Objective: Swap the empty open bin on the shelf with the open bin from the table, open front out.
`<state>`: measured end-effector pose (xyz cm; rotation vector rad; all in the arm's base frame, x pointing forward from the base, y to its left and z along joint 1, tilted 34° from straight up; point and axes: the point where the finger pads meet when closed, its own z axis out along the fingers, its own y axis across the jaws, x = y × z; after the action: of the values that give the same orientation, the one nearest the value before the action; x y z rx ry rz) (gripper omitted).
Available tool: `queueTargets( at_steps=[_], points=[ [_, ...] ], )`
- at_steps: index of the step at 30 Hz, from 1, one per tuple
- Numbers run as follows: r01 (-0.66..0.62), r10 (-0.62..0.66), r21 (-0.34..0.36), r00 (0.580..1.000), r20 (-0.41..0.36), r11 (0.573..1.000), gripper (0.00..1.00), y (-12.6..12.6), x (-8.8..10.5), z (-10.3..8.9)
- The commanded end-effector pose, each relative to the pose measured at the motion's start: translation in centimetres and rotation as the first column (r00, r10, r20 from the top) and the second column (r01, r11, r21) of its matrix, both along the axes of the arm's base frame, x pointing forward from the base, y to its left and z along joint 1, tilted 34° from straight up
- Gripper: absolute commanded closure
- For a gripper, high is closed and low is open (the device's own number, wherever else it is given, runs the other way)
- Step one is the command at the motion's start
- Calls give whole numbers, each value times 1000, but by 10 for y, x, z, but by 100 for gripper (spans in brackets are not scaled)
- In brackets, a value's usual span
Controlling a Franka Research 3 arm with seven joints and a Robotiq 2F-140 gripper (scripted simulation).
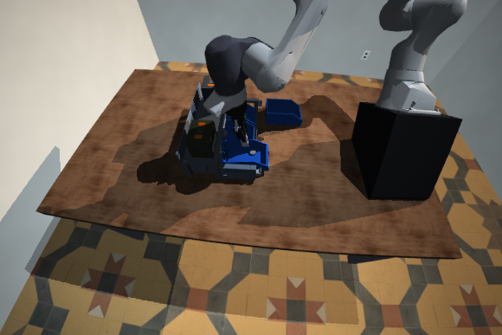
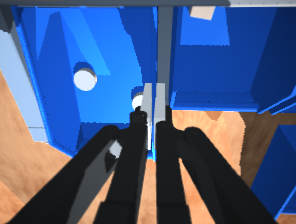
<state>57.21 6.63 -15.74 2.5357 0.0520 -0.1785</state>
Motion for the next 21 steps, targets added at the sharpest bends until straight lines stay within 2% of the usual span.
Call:
queueTargets(
  at_steps=[1,5,6,21],
  points=[
    [-1,1,4,1000,14,1000,100,3,4,2],
    [-1,1,4,1000,14,1000,100,3,4,2],
    [-1,1,4,1000,14,1000,94,3,4,2],
    [-1,1,4,1000,14,1000,94,3,4,2]
  ],
)
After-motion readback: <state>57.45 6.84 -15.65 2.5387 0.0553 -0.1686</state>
